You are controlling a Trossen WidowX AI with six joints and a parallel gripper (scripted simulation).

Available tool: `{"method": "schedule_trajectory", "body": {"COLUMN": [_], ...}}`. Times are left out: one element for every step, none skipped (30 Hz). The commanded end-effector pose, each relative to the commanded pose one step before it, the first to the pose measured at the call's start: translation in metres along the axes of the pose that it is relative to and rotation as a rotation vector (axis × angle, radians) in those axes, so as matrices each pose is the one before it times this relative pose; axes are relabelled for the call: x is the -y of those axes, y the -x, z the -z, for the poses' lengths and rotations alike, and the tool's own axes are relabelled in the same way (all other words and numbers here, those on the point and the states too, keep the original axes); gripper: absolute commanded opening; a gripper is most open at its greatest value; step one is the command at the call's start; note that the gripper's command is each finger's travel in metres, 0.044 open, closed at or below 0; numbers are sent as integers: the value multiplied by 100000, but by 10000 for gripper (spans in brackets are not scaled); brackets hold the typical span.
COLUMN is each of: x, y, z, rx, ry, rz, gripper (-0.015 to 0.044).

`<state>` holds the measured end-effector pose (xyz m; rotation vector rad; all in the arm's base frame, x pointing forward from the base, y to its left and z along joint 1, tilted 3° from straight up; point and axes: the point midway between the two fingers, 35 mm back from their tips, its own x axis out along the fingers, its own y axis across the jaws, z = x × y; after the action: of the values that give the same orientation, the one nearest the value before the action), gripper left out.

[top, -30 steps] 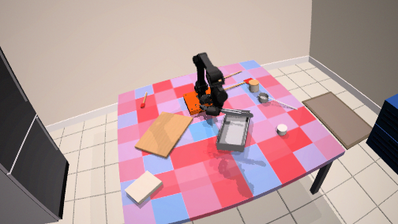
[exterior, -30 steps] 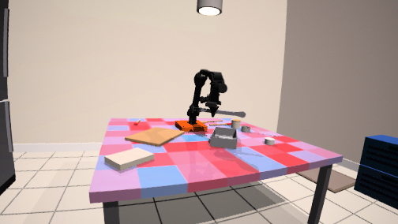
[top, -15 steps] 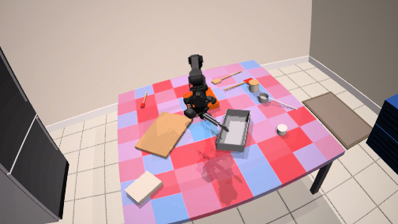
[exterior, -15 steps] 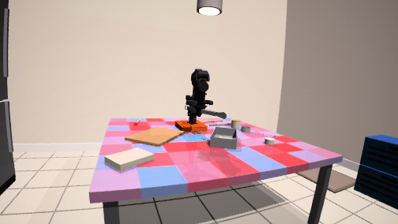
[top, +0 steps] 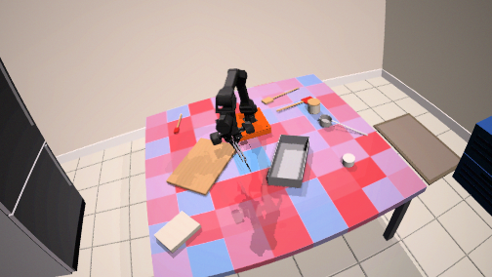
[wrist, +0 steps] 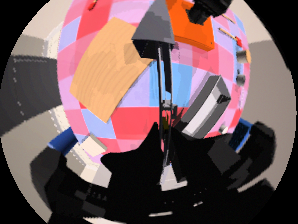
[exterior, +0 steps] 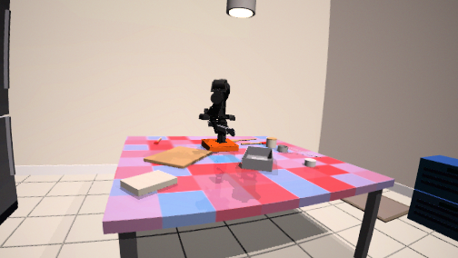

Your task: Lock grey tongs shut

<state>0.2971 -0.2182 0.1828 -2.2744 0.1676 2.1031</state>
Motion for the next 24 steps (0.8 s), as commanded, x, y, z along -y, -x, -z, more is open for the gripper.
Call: {"method": "schedule_trajectory", "body": {"x": [-321, -272, -360, -399, -450, -506, -550, -564, -569, -573, -576, -580, -597, -587, -602, -593, -601, -598, -601, -604, -606, -609, -611, -614], "y": [81, -4, -5, -26, 5, -5, -5, -4, -4, -3, -2, -2, 3, -2, -6, -1, -1, 0, 1, 1, 2, 2, 3, 3], "z": [-134, -137, -179, -190, -210, -236, -249, -246, -239, -231, -222, -215, -209, -200, -199, -183, -175, -167, -159, -150, -142, -134, -125, -117], "rx": [-368, 27, 35, -150, -86, 53, 56, 54, 52, 50, 39, 45, -20, 43, 59, 37, 22, 33, 31, 29, 26, 24, 21, 19], "ry": [-3065, -1512, -1998, -1872, -2375, -2780, -3000, -3058, -3066, -3067, -3023, -3065, -3069, -3070, -3063, -3070, -3070, -3071, -3072, -3072, -3072, -3073, -3073, -3074], "rz": [506, -26, -35, -124, -9, -54, -59, -60, -61, -62, -60, -63, -63, -64, -68, -64, -73, -64, -64, -64, -64, -64, -64, -64], "gripper": [-150, -150, -150, -150, -150, -150, -150, -150, -150, -150, -150, -150, -150, -150, -150, -150, -150, -150, -150, -150, -150, -150, -150, -150]}}
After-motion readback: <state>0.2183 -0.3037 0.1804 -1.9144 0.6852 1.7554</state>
